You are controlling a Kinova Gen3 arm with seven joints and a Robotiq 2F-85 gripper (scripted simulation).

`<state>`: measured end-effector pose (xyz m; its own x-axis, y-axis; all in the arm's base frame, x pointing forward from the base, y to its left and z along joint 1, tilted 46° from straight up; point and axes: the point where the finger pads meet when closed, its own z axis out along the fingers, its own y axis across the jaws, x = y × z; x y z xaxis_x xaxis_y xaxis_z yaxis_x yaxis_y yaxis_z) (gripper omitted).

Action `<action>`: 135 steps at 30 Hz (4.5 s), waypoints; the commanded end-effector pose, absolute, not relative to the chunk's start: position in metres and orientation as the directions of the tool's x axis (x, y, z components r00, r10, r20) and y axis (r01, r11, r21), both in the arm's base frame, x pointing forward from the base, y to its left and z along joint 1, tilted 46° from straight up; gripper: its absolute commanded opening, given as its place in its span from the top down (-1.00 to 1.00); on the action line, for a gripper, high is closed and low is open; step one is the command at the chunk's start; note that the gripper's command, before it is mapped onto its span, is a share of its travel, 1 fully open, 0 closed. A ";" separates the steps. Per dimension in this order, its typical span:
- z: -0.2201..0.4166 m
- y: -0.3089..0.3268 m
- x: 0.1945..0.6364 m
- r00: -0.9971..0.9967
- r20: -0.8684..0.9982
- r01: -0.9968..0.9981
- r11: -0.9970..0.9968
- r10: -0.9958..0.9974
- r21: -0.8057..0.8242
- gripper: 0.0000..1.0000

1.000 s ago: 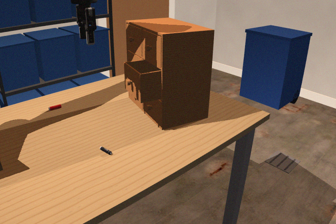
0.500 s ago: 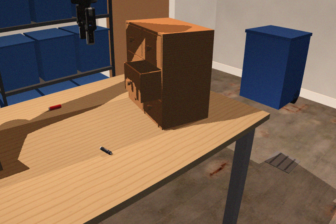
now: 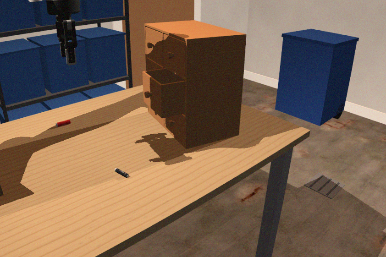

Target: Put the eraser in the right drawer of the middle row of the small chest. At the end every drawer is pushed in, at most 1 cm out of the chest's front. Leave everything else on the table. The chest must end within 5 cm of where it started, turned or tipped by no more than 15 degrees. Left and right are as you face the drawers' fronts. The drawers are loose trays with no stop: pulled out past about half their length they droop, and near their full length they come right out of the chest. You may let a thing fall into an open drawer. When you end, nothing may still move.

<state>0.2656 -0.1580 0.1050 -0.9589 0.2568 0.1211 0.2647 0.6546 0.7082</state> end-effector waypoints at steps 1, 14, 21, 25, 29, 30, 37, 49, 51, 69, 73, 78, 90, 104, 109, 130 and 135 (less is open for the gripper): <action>0.108 -0.158 0.259 -0.954 0.123 0.278 0.647 0.275 0.710 -1.00; 0.107 -0.157 0.259 -0.953 0.120 0.278 0.647 0.278 0.710 -1.00; 0.106 -0.157 0.261 -0.951 0.111 0.278 0.647 0.287 0.710 -1.00; 0.105 -0.156 0.262 -0.950 0.103 0.278 0.647 0.296 0.710 -1.00; 0.104 -0.155 0.263 -0.949 0.097 0.278 0.647 0.301 0.710 -1.00; 0.104 -0.155 0.263 -0.948 0.094 0.278 0.647 0.304 0.710 -1.00; 0.100 -0.153 0.267 -0.942 0.068 0.278 0.647 0.329 0.710 -1.00; 0.092 -0.148 0.276 -0.924 0.015 0.278 0.647 0.381 0.710 -1.00; 0.090 -0.147 0.278 -0.919 0.001 0.278 0.647 0.393 0.710 -1.00; 0.074 -0.138 0.296 -0.864 -0.110 0.278 0.648 0.491 0.709 -1.00; 0.070 -0.135 0.300 -0.848 -0.136 0.278 0.648 0.512 0.710 -1.00; 0.067 -0.133 0.304 -0.832 -0.160 0.278 0.648 0.532 0.709 -1.00; 0.058 -0.128 0.313 -0.788 -0.217 0.278 0.648 0.576 0.709 -1.00; 0.051 -0.124 0.321 -0.747 -0.265 0.278 0.648 0.610 0.710 -1.00; 0.048 -0.122 0.324 -0.731 -0.281 0.278 0.648 0.622 0.709 -1.00; 0.041 -0.117 0.332 -0.683 -0.328 0.277 0.646 0.653 0.711 -1.00; 0.039 -0.116 0.334 -0.669 -0.340 0.278 0.647 0.661 0.710 -1.00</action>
